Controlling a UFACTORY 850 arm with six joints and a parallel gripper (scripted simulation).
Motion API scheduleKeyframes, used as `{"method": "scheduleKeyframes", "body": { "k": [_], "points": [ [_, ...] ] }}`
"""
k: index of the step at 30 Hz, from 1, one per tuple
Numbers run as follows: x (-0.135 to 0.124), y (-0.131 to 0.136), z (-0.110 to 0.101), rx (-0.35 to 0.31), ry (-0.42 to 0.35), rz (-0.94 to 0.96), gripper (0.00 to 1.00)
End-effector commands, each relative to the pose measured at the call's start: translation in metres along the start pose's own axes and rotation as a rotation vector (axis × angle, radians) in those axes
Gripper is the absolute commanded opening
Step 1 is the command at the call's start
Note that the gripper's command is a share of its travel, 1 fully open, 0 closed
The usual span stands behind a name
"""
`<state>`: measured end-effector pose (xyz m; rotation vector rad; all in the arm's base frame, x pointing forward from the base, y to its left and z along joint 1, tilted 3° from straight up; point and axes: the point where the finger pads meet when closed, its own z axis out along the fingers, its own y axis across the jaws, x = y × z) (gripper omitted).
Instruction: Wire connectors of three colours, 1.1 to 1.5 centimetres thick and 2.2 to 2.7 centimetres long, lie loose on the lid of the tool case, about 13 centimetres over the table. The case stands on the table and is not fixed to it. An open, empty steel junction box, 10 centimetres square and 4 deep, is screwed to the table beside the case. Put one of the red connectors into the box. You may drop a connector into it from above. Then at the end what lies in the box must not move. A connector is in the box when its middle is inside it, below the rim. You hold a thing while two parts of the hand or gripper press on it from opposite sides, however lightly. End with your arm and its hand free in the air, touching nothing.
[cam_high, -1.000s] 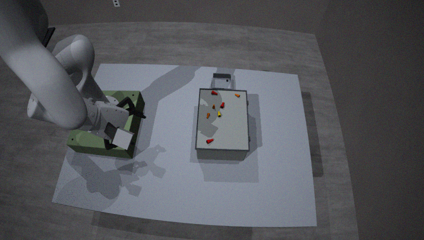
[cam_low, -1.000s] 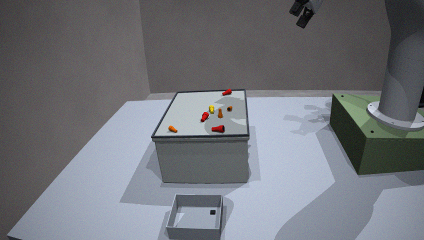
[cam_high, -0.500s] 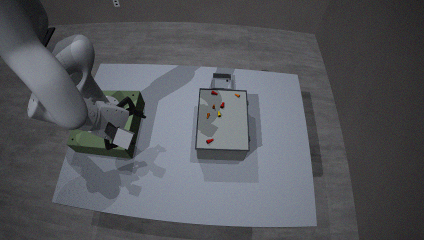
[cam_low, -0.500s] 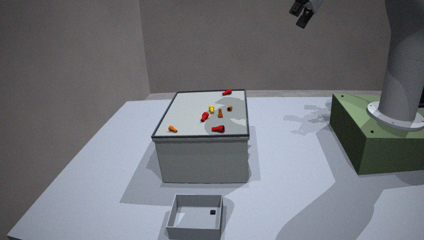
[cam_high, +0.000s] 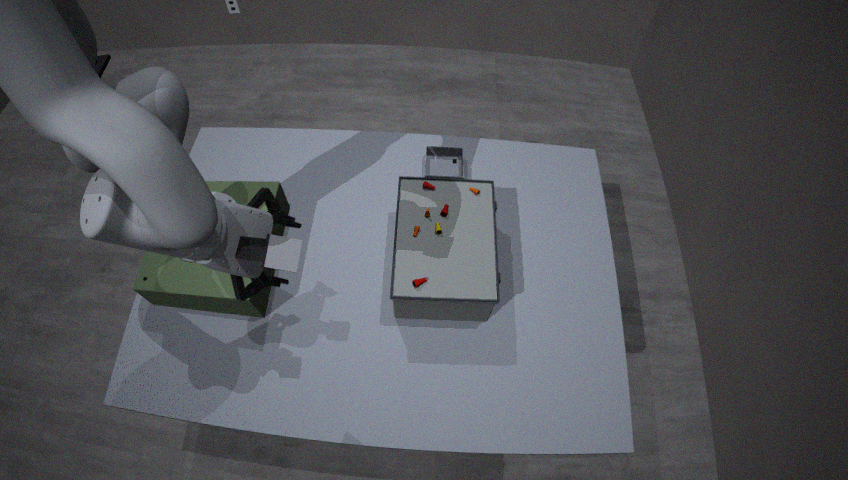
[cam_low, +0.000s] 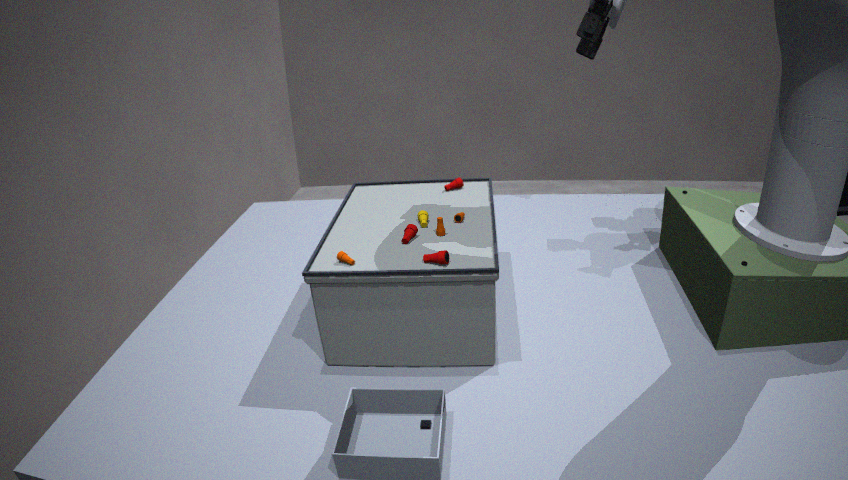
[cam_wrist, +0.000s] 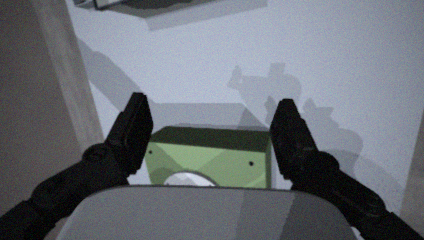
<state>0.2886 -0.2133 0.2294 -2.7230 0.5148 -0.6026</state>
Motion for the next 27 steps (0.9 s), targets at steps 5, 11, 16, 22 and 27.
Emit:
{"method": "scheduleKeyframes", "body": {
  "k": [5,11,16,22,27],
  "points": [
    [0.01,-0.013,0.022,0.017,-0.116,-0.314,1.0],
    [0.015,-0.02,0.034,0.031,-0.173,-0.482,1.0],
    [0.02,-0.028,0.047,0.048,-0.23,-0.661,1.0],
    [0.027,-0.037,0.063,0.072,-0.291,-0.865,1.0],
    [0.032,-0.045,0.076,0.094,-0.339,-1.036,1.0]
  ]
}}
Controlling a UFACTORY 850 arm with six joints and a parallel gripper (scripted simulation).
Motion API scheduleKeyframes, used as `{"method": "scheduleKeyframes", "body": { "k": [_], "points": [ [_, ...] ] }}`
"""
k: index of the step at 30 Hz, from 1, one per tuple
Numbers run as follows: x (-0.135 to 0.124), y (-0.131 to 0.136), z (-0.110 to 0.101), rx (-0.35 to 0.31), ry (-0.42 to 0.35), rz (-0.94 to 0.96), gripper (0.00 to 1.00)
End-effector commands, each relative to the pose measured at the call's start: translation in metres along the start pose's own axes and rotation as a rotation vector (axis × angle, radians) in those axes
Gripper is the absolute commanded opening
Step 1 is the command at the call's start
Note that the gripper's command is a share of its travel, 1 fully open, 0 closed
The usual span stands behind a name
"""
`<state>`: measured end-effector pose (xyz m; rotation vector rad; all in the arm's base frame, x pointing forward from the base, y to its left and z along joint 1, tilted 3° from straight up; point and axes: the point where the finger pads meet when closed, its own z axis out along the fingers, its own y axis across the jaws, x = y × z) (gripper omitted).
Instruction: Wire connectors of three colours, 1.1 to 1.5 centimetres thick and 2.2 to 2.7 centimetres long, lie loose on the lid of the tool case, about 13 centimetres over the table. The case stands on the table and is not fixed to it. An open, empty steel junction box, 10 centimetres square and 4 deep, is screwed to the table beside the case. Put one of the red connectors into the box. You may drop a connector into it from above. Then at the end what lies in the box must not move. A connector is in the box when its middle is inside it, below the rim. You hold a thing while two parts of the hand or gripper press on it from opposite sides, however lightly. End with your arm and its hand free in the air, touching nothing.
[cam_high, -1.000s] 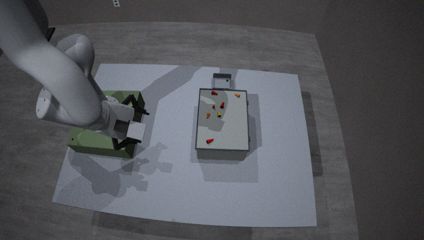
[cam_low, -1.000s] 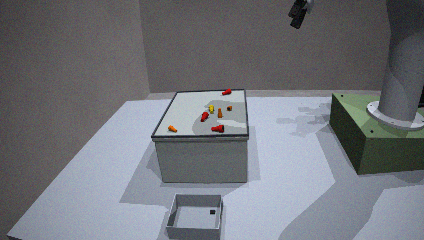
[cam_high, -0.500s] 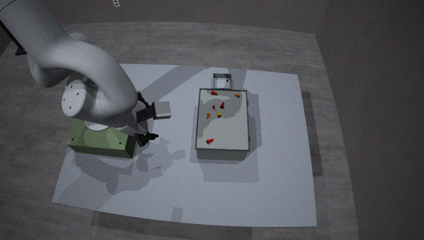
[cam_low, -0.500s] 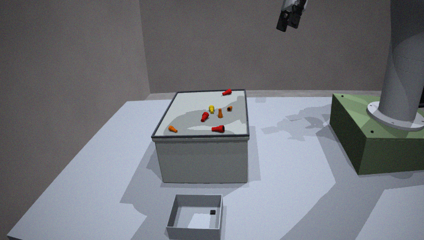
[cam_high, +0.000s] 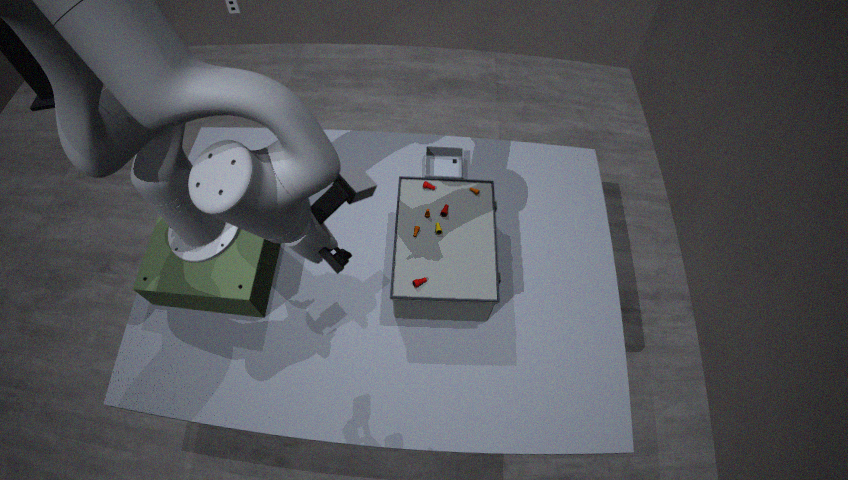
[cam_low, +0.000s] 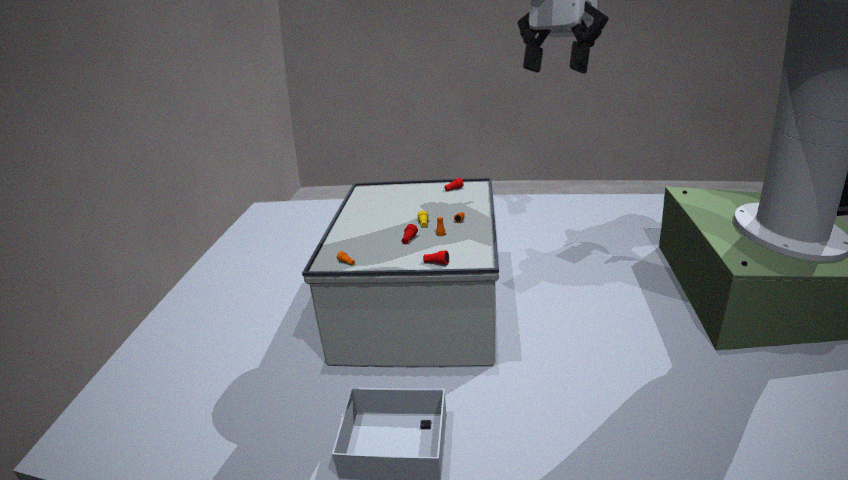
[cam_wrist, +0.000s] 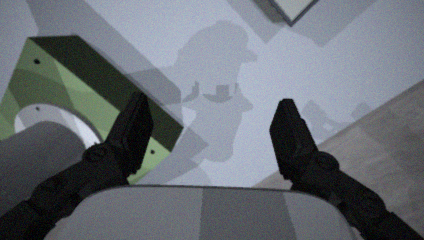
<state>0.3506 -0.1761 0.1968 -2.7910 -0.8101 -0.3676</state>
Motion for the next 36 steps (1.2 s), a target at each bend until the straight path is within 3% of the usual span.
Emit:
{"method": "scheduleKeyframes", "body": {
  "k": [1,17,19,34,36],
  "points": [
    [0.012,0.002,0.009,0.016,-0.044,-0.149,1.0],
    [0.059,0.006,0.048,0.08,-0.176,-0.714,1.0],
    [0.059,0.006,0.048,0.08,-0.176,-0.714,1.0],
    [0.116,0.0,0.094,0.153,-0.285,-1.284,1.0],
    [0.116,0.0,0.094,0.153,-0.285,-1.284,1.0]
  ]
}}
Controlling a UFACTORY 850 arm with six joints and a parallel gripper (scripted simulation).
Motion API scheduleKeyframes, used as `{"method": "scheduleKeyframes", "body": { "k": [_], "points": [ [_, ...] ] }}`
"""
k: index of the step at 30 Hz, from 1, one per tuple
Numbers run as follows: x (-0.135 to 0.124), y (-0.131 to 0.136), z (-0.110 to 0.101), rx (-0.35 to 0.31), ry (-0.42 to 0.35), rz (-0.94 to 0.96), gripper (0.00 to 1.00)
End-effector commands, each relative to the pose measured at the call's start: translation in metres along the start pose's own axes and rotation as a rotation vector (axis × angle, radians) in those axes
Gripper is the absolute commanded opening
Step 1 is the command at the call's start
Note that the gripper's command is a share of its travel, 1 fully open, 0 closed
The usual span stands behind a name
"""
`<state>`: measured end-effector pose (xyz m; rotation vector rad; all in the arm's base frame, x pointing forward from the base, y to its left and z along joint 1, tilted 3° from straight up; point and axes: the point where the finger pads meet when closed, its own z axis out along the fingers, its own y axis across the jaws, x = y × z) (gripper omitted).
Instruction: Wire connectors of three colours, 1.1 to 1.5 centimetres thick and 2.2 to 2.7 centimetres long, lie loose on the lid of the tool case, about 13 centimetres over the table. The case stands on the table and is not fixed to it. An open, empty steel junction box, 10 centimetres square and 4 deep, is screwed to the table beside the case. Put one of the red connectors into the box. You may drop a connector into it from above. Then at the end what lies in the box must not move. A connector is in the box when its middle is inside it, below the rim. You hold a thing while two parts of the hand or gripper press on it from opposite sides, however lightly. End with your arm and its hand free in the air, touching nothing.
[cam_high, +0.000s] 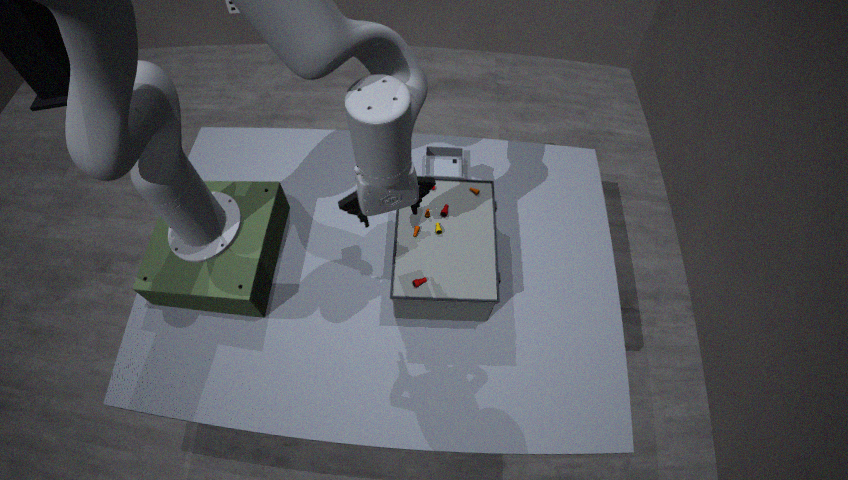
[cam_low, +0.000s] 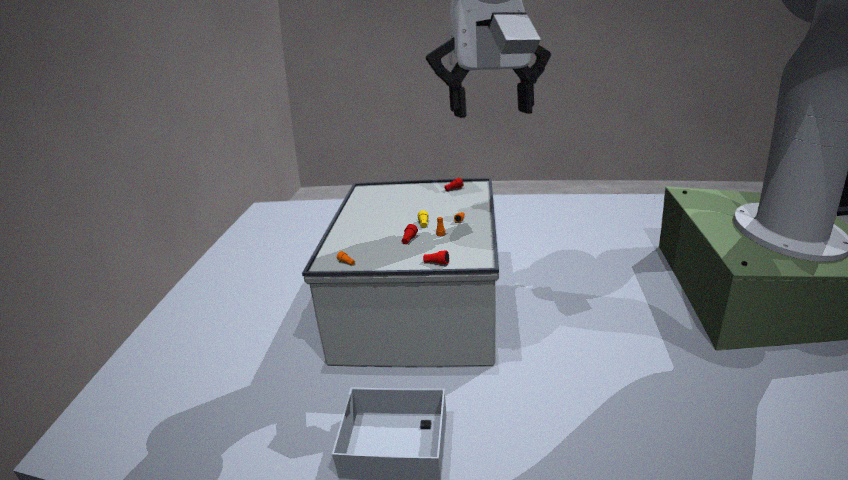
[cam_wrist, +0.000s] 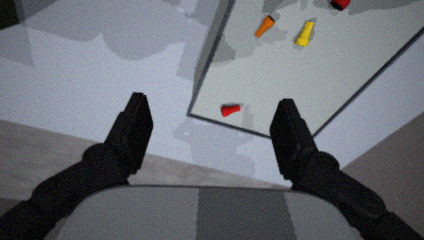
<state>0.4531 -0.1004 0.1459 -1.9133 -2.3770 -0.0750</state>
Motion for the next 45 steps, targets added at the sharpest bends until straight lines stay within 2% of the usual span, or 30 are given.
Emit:
{"method": "scheduleKeyframes", "body": {
  "k": [1,6,12,45],
  "points": [
    [0.007,0.016,0.007,0.016,-0.026,-0.134,1.0],
    [0.021,0.036,0.016,0.034,-0.057,-0.314,1.0],
    [0.028,0.046,0.021,0.043,-0.071,-0.402,1.0],
    [0.029,0.047,0.021,0.044,-0.073,-0.411,1.0]
  ]
}}
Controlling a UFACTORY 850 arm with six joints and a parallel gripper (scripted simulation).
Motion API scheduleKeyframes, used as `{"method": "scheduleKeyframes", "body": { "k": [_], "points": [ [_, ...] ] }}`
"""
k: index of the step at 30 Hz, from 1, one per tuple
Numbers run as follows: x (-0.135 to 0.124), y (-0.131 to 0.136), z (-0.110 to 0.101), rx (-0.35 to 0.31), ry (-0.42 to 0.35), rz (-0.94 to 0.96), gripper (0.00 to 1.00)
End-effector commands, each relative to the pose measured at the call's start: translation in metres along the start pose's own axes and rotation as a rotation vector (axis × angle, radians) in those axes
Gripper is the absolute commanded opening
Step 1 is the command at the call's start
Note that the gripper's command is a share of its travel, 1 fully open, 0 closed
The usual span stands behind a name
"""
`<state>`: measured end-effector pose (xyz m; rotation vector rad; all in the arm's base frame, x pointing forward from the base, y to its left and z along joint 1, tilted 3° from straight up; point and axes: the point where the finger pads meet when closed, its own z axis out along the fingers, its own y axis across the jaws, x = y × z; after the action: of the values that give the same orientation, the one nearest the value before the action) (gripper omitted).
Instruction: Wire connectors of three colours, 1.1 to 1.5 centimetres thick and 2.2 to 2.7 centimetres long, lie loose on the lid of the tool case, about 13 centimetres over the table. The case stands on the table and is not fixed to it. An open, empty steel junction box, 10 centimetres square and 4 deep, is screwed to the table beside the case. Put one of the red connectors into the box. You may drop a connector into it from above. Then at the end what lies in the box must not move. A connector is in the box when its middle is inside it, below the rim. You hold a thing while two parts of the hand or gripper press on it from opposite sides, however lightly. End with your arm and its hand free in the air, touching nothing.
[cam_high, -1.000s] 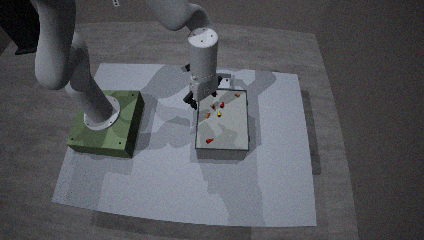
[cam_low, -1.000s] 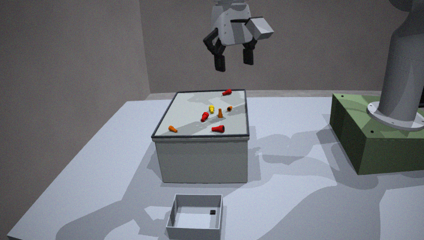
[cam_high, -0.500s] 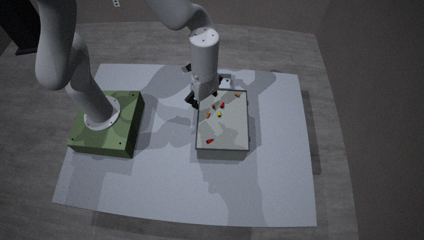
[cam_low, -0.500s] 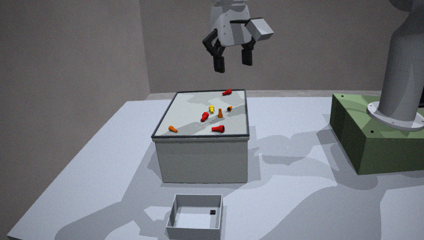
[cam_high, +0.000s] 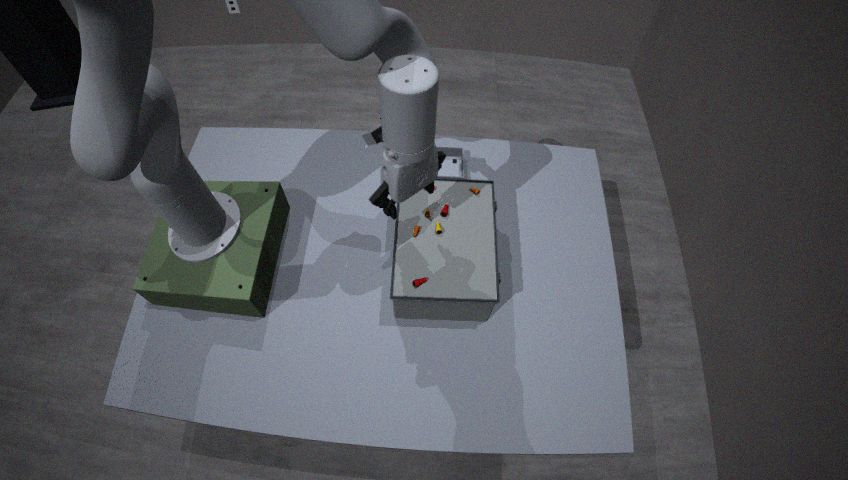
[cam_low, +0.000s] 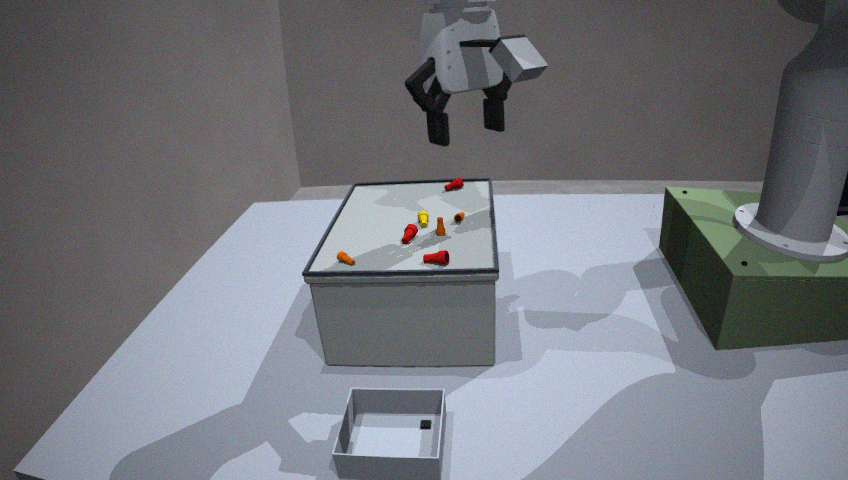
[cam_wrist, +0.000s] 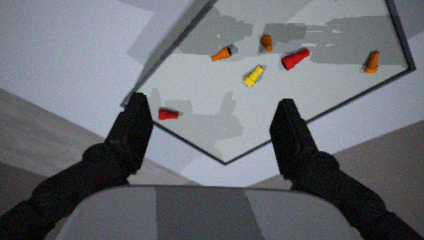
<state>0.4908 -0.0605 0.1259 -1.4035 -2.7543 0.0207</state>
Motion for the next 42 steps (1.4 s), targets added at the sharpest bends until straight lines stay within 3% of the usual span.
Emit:
{"method": "scheduleKeyframes", "body": {
  "k": [1,28,42],
  "points": [
    [-0.001,0.001,-0.001,-0.001,-0.001,0.0,1.0],
    [0.0,0.003,-0.001,-0.001,-0.001,-0.004,1.0],
    [0.028,0.062,0.003,0.001,-0.002,-0.111,1.0]
  ]
}}
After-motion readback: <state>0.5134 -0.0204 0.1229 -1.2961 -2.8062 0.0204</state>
